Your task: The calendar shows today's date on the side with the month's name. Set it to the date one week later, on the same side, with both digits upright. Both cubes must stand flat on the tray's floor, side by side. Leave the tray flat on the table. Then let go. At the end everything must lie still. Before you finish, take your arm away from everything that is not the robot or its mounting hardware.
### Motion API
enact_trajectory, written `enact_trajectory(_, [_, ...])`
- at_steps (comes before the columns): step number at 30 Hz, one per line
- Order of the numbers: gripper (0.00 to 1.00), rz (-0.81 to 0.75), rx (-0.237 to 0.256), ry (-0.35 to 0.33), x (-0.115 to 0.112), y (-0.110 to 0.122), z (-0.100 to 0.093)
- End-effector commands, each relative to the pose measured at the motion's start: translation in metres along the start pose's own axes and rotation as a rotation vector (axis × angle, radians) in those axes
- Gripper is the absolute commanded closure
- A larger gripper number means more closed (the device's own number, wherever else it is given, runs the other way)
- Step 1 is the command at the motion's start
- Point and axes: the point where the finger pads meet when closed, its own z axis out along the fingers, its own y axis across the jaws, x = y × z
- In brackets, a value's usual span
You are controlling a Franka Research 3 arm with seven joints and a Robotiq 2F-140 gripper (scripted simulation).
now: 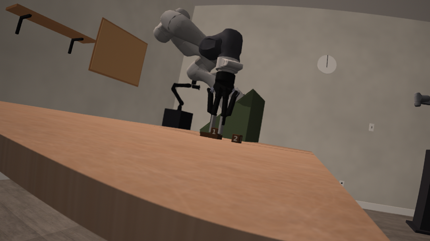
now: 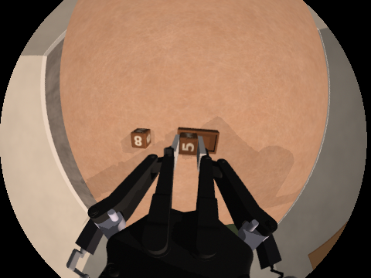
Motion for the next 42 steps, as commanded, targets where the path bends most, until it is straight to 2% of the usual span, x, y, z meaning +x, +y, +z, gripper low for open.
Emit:
enact_trajectory(1, [0.84,0.008,0.003,0.001,0.0013,-0.0007,0.0007])
enact_trajectory(27, [0.84,0.008,0.003,0.001,0.0013,-0.0007,0.0007])
enact_trajectory(42, [0.72,0.008,0.003,0.001,0.0013,-0.0007,0.0007])
